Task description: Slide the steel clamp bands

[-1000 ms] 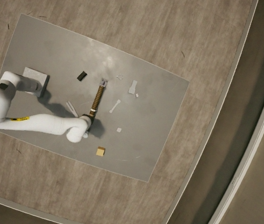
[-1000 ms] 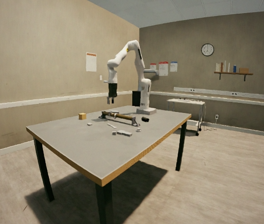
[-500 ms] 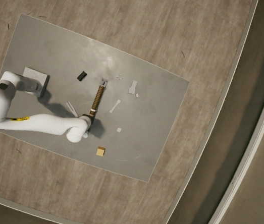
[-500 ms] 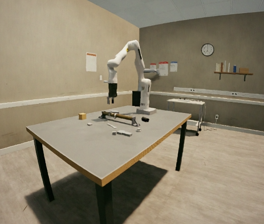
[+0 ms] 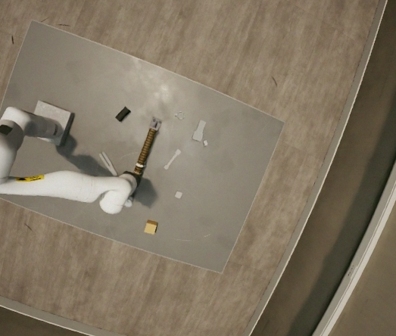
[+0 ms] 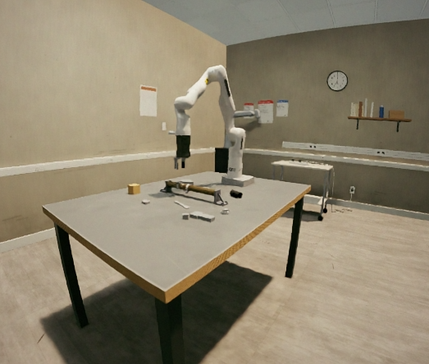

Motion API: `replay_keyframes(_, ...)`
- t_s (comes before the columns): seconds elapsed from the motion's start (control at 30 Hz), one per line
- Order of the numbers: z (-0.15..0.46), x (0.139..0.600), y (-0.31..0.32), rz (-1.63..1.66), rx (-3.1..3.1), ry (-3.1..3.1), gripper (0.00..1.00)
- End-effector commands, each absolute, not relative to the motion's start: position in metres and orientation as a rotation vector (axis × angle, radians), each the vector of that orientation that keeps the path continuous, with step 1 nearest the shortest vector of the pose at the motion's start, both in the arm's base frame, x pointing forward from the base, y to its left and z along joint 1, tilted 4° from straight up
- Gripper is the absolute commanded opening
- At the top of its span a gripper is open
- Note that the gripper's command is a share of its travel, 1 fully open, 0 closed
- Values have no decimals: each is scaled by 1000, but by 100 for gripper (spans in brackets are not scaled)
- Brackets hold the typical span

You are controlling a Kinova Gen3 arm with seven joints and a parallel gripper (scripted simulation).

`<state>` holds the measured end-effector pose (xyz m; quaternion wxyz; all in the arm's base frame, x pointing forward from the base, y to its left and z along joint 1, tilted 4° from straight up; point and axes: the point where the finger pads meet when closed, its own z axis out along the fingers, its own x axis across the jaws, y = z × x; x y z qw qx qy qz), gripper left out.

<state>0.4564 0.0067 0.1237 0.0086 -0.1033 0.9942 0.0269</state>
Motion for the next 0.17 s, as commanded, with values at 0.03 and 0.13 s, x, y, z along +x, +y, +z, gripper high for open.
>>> replay_keyframes(0.03,126,457,6,88,-306,3104,100)
replay_keyframes(0.13,126,457,6,88,-306,3104,100)
